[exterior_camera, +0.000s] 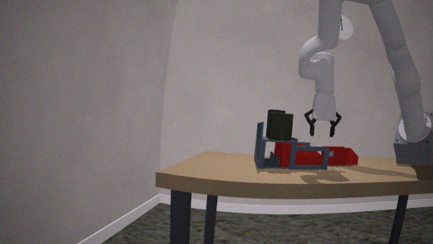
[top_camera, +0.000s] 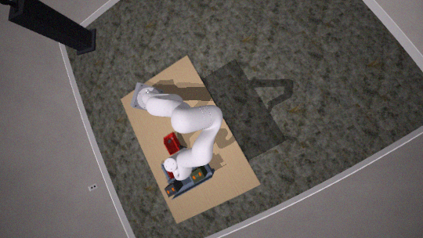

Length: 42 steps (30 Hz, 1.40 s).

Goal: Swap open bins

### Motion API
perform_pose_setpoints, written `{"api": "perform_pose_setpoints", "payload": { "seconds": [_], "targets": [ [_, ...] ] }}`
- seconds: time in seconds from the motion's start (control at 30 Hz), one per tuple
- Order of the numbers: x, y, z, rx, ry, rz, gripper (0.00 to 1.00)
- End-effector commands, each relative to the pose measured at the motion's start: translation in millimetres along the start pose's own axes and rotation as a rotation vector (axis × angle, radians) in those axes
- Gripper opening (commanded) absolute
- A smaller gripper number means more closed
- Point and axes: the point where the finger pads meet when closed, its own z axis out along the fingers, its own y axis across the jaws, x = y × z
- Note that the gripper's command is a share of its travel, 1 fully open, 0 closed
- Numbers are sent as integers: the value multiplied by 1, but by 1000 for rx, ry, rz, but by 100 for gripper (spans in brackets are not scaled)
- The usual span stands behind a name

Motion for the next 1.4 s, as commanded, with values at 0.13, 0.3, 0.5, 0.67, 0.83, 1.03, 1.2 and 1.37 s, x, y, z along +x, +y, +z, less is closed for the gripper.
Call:
{"api": "perform_pose_setpoints", "payload": {
  "seconds": [0.13,0.3,0.5,0.67,0.83,1.03,1.2,1.37],
  "targets": [
    [0,-1,8,1,0,0,95],
    [0,-1,17,1,0,0,95],
    [0,-1,25,1,0,0,95],
    [0,-1,35,1,0,0,95],
    [0,-1,45,1,0,0,95],
    [0,-1,52,1,0,0,95],
    [0,-1,59,1,0,0,95],
    [0,-1,63,1,0,0,95]
  ]
}}
